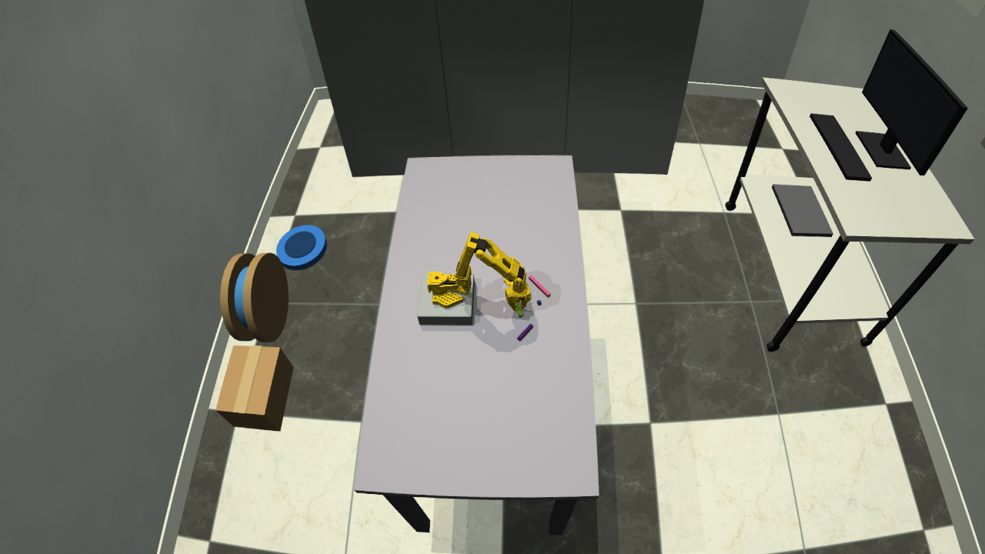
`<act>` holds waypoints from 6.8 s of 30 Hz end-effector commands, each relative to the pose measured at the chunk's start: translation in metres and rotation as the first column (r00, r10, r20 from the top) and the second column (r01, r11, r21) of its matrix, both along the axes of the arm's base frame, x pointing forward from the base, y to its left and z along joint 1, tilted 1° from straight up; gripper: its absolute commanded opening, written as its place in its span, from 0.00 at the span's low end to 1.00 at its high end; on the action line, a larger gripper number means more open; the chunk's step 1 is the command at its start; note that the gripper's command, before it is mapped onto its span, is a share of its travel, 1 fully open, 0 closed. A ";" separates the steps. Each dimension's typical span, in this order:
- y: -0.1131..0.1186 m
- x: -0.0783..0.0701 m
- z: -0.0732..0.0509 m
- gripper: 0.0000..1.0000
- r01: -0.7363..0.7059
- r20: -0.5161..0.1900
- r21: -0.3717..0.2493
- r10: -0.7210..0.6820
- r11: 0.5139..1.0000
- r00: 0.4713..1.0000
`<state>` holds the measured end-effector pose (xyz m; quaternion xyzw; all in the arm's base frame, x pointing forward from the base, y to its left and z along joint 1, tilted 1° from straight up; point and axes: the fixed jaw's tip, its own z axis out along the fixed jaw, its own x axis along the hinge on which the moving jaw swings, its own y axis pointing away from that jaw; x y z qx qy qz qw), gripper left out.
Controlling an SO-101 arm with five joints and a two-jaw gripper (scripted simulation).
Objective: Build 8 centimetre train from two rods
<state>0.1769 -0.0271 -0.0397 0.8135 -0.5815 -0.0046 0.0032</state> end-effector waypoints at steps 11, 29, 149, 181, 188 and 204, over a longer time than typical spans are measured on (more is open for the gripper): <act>-0.001 -0.004 -0.003 0.00 0.010 -0.018 0.004 -0.010 1.000 1.000; -0.001 -0.004 -0.003 0.00 0.010 -0.018 0.004 -0.010 1.000 1.000; -0.003 -0.001 0.008 0.00 0.011 -0.010 0.003 -0.011 1.000 1.000; -0.003 -0.002 0.006 0.00 0.010 -0.018 0.004 -0.010 1.000 1.000; -0.002 -0.002 0.006 0.00 0.009 -0.018 0.004 -0.009 1.000 1.000; -0.002 -0.002 0.006 0.00 0.009 -0.018 0.004 -0.009 1.000 1.000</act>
